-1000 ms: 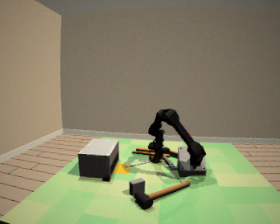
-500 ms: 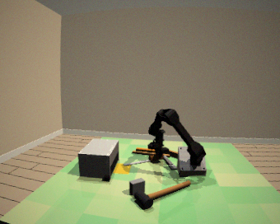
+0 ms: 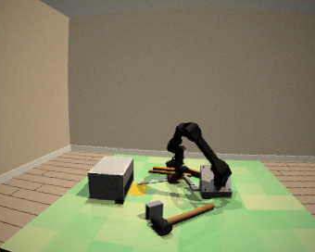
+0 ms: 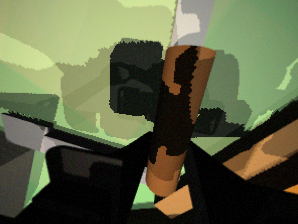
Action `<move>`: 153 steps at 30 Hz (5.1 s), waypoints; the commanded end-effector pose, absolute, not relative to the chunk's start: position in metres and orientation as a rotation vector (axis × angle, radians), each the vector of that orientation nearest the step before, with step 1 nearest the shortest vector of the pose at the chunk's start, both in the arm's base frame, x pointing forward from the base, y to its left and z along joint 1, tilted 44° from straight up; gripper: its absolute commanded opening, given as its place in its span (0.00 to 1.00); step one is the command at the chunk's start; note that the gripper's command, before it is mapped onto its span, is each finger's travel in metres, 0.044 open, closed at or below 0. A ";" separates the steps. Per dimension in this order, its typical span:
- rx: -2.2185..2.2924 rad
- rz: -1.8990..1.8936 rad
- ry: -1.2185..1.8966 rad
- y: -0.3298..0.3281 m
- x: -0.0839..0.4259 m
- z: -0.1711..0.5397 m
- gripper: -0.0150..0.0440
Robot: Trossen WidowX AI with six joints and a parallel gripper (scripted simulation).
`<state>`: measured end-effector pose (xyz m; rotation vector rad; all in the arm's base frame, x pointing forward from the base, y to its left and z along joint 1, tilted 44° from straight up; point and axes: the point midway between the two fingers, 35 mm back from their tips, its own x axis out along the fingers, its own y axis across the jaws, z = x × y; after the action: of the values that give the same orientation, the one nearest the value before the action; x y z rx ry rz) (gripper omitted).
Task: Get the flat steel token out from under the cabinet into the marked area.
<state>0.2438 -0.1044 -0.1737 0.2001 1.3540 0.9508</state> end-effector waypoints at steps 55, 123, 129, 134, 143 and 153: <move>0.255 0.889 1.389 -0.105 0.243 -0.176 0.39; 0.309 0.851 1.415 -0.076 0.336 -0.159 0.25; 0.309 0.851 1.415 -0.073 0.343 -0.158 0.25; 0.309 0.852 1.415 -0.072 0.349 -0.156 0.25; 0.309 0.852 1.414 -0.069 0.359 -0.155 0.25; 0.309 0.852 1.413 -0.065 0.369 -0.152 0.25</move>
<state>0.3632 -0.0674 -0.1540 0.3108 1.4187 0.8527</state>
